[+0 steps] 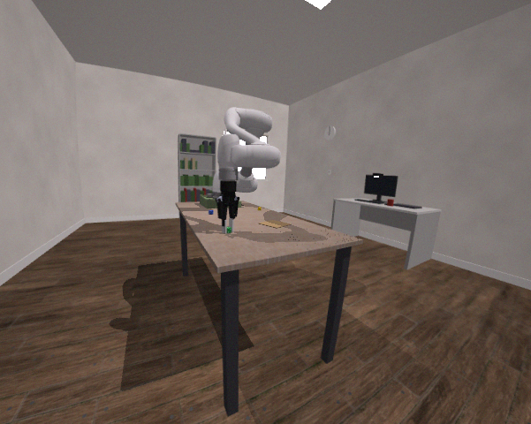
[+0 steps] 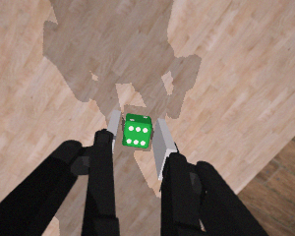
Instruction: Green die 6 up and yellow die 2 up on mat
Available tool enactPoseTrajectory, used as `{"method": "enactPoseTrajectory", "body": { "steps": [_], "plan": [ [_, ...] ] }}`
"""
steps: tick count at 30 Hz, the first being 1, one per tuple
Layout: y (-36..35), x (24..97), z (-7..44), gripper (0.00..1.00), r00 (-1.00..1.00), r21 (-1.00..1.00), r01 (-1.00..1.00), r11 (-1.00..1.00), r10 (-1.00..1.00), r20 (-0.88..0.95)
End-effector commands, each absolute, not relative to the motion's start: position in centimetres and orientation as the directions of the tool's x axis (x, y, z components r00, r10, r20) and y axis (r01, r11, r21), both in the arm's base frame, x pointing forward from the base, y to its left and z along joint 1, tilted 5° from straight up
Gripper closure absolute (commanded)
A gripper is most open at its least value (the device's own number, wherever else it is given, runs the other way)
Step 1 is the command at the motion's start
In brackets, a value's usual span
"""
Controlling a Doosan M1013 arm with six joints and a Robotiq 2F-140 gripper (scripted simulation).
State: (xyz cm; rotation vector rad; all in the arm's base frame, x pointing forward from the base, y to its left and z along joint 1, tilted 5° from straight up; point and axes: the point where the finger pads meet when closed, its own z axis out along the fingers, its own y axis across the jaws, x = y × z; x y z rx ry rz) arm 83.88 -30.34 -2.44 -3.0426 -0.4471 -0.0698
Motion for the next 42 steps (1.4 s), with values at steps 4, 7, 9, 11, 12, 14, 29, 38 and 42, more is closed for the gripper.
{"method": "enactPoseTrajectory", "body": {
  "steps": [4, 7, 9, 11, 12, 14, 29, 38, 42],
  "plan": [
    [-30.33, 83.88, -2.43, 0.68, 0.957, -0.058, 0.289, -0.956, 0.286, 0.055],
    [-30.33, 83.88, -2.43, 0.68, 0.957, -0.058, 0.289, -0.956, 0.286, 0.055],
    [-30.33, 83.88, -2.43, 0.68, 0.957, -0.058, 0.289, -0.956, 0.286, 0.055],
    [-30.33, 83.88, -2.43, 0.68, 0.957, -0.058, 0.289, -0.956, 0.286, 0.055],
    [-30.33, 83.88, -2.43, 0.68, 0.957, -0.058, 0.289, -0.956, 0.286, 0.055],
    [-30.33, 83.88, -2.43, 0.68, 0.957, -0.058, 0.289, -0.956, 0.286, 0.055],
    [-30.33, 83.88, -2.43, 0.68, 0.957, -0.058, 0.289, -0.956, 0.286, 0.055],
    [-30.33, 83.88, -2.43, 0.79, 0.957, -0.058, 0.289, -0.956, 0.286, 0.055],
    [-30.33, 83.88, -2.43, 0.79, 0.957, -0.058, 0.289, -0.956, 0.286, 0.055]
  ]
}}
